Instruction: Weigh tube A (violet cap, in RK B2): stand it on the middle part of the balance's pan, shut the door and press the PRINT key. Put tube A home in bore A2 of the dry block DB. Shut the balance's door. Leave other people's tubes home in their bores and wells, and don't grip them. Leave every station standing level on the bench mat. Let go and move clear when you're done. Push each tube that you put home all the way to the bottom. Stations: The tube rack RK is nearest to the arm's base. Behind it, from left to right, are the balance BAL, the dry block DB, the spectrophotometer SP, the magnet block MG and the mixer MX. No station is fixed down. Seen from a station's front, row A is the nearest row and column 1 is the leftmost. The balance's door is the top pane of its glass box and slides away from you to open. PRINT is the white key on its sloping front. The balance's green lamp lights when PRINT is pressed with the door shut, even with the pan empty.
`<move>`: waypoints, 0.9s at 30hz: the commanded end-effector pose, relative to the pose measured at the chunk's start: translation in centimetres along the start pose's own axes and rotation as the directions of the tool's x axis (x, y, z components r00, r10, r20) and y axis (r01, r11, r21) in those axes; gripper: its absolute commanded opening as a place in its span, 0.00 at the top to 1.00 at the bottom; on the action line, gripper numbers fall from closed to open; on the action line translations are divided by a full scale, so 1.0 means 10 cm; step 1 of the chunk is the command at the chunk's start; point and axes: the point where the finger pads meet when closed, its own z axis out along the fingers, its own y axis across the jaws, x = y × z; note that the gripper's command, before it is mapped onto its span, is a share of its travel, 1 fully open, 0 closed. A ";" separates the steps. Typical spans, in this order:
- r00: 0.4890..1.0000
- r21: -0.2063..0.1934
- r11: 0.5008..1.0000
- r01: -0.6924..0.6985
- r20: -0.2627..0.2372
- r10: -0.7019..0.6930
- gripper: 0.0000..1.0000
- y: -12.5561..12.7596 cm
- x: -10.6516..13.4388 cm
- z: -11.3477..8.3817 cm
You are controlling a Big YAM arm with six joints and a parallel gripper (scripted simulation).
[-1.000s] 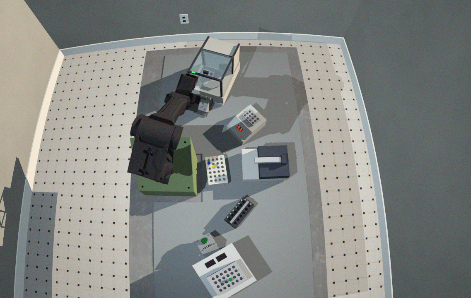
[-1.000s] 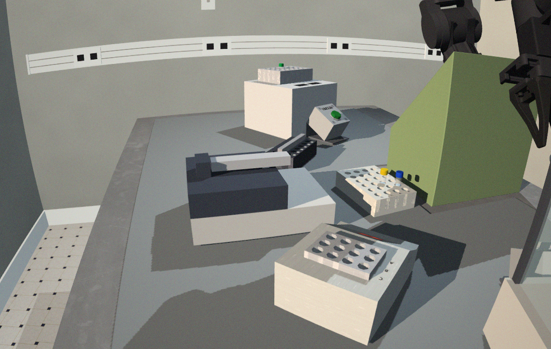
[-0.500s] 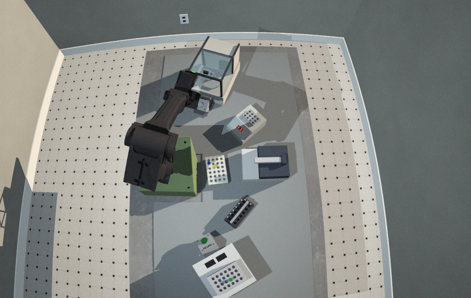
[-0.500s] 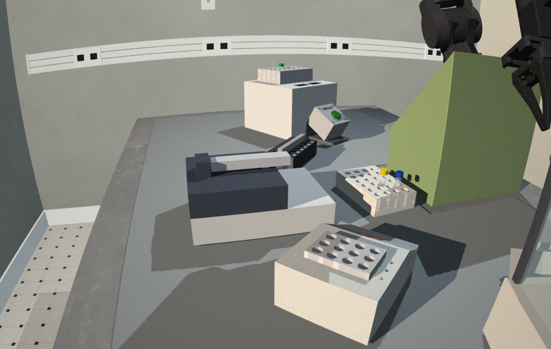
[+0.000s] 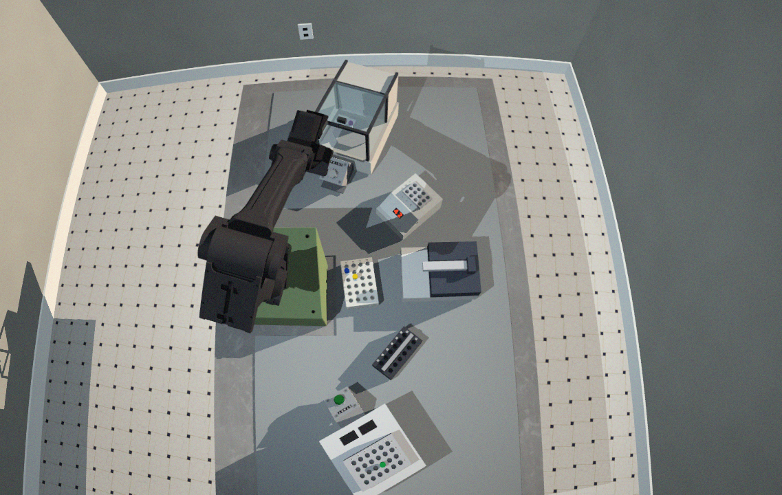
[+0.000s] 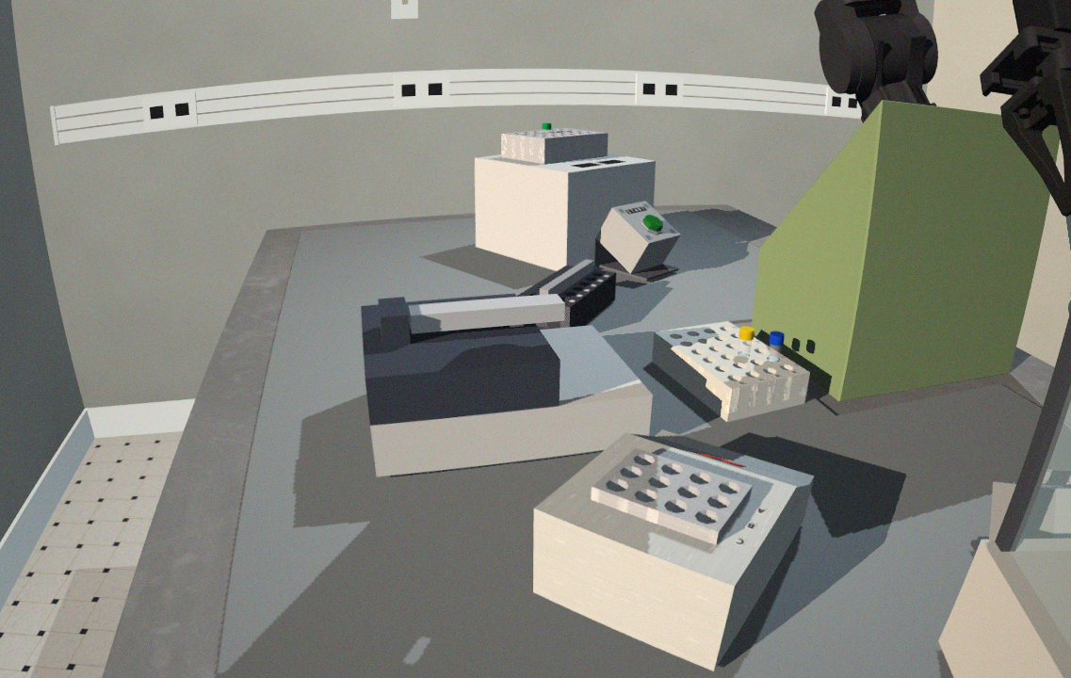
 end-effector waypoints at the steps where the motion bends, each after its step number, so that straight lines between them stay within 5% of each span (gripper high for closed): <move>1: 0.998 -0.002 1.000 -0.017 0.056 0.017 0.70 0.01 -0.35 -0.16; 14: 0.998 -0.002 1.000 -0.017 0.055 0.017 0.70 0.02 -0.44 -0.33; 15: 1.000 -0.003 1.000 -0.018 0.010 0.018 0.70 0.00 -0.28 -0.23; 17: 0.998 -0.004 1.000 -0.022 0.057 0.022 0.70 0.00 -0.48 -0.38; 27: 0.998 -0.003 1.000 -0.016 0.054 0.016 0.70 0.02 -0.55 -0.52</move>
